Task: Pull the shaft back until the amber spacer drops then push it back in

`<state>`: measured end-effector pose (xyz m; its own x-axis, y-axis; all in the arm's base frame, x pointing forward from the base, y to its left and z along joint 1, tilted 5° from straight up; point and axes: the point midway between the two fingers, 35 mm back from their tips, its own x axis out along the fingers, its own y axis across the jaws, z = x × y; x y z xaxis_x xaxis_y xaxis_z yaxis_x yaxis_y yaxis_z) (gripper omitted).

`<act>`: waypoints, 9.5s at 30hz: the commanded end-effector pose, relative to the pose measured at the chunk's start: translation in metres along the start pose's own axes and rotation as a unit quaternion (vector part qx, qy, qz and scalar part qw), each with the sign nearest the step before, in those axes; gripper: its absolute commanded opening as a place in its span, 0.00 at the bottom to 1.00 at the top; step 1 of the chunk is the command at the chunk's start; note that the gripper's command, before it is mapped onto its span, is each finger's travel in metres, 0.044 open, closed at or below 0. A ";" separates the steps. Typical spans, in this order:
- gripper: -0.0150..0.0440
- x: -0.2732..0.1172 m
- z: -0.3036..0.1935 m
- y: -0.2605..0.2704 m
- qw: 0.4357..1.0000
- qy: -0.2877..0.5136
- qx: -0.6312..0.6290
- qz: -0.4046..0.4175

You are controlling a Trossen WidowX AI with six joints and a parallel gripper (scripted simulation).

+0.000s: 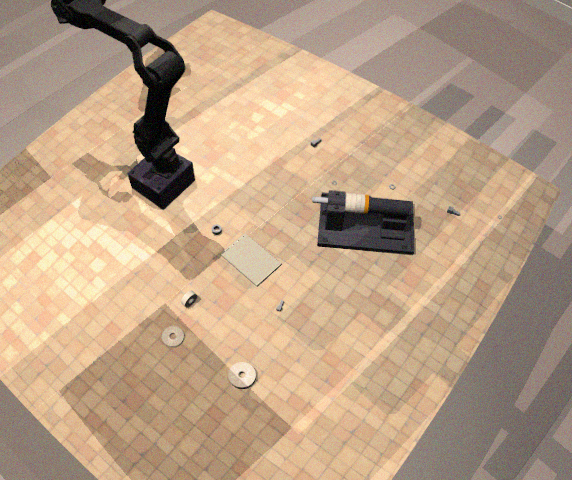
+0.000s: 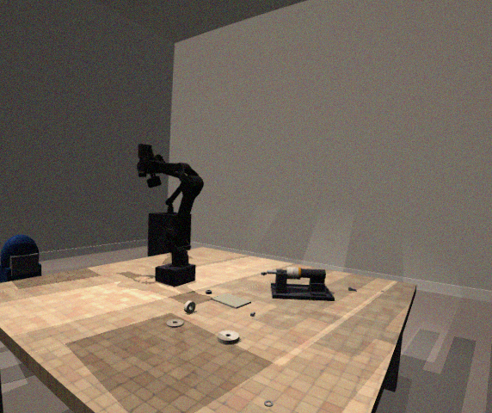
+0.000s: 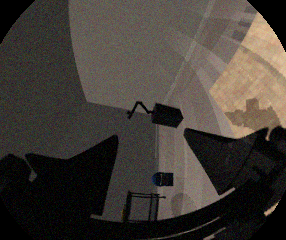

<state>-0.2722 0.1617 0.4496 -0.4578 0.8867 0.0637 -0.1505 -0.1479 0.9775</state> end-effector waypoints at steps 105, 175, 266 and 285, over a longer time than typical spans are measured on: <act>1.00 -0.398 0.457 -0.476 -0.112 -0.718 0.684 -0.065; 1.00 -0.399 0.447 -0.516 -0.112 -0.718 0.684 -0.065; 0.25 -0.400 0.427 -0.530 -0.112 -0.718 0.684 -0.066; 0.25 -0.400 0.426 -0.529 -0.112 -0.718 0.684 -0.066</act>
<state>0.3655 0.0734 -0.0082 -0.0540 0.0016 -0.9985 0.3916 -0.9199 -0.0226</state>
